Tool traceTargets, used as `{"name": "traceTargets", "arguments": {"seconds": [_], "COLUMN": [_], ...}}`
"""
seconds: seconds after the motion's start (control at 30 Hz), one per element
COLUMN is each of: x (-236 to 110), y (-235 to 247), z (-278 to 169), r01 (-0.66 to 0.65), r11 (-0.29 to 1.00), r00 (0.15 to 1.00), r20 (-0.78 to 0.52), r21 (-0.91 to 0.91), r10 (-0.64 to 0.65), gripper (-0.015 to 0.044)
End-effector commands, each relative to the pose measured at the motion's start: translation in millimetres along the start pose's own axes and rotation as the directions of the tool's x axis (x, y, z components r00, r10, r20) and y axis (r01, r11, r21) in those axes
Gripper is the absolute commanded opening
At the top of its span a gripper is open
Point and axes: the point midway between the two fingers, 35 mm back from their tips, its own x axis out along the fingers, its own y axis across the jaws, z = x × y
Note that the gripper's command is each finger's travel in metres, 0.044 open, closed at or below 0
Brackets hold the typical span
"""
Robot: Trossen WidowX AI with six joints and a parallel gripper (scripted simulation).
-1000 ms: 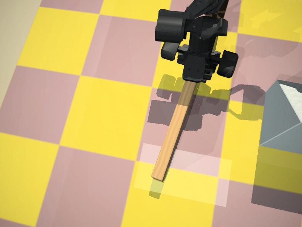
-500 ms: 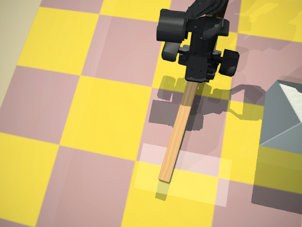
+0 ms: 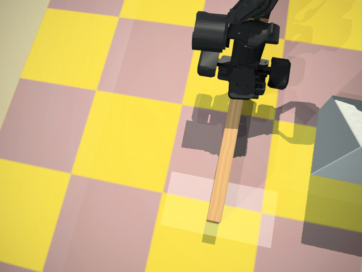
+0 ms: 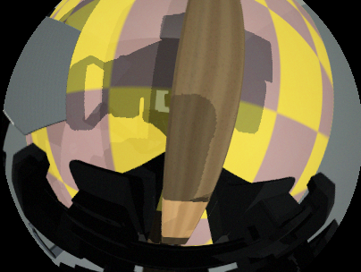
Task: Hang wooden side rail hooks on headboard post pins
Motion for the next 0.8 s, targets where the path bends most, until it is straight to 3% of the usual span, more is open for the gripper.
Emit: {"name": "traceTargets", "arguments": {"seconds": [0.0,0.77], "x": [0.0,0.0], "y": [5.0,14.8], "z": [0.2,0.1], "r01": [-0.006,-0.006], "r11": [1.0,1.0], "r00": [1.0,1.0], "r20": [-0.003,-0.003], "r21": [-0.021,-0.021], "r10": [0.006,0.006], "gripper": [0.0,0.0]}}
